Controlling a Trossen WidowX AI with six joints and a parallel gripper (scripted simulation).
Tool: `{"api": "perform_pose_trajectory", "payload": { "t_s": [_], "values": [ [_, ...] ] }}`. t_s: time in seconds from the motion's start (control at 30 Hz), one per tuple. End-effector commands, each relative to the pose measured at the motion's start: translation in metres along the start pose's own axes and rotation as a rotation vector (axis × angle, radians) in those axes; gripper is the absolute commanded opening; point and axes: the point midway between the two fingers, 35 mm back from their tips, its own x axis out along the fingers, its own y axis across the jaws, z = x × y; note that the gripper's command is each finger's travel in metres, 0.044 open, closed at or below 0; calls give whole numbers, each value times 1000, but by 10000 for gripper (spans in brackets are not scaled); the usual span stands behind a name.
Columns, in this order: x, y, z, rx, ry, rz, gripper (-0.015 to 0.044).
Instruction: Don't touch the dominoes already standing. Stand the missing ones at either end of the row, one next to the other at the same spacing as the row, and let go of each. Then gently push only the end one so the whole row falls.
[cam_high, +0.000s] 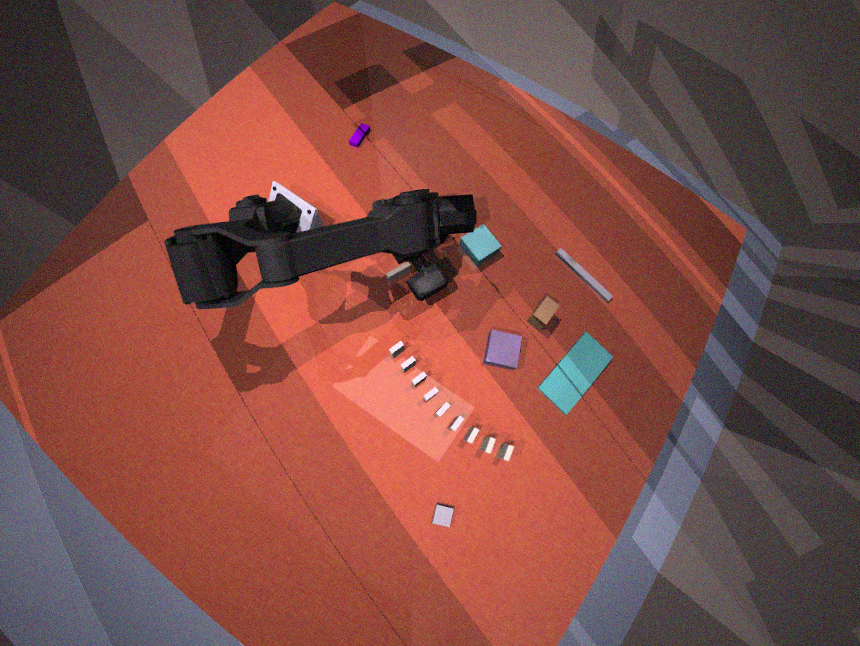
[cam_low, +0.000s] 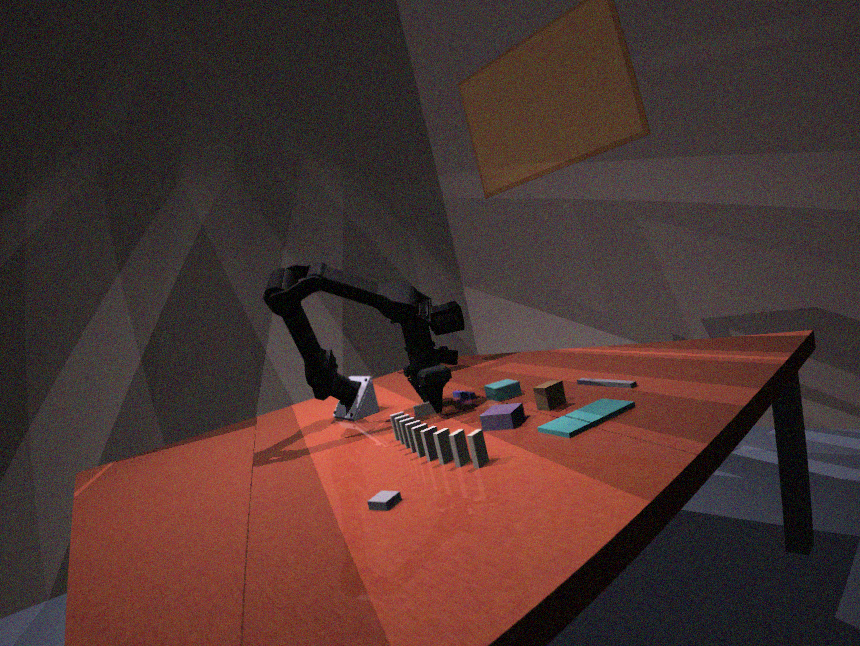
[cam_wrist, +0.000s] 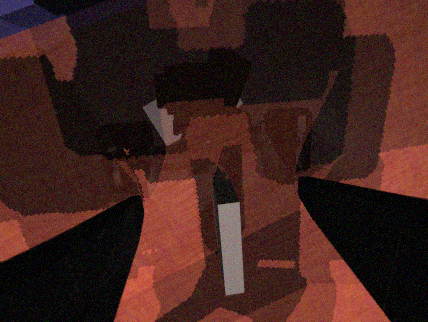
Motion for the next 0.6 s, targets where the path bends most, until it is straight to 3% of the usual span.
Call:
{"api": "perform_pose_trajectory", "payload": {
  "t_s": [0.0,0.37,0.57],
  "values": [
    [1,0,-1,-5,4,-5,309],
    [1,0,-1,-5,4,-5,26],
    [1,0,-1,-5,4,-5,26]
  ]
}}
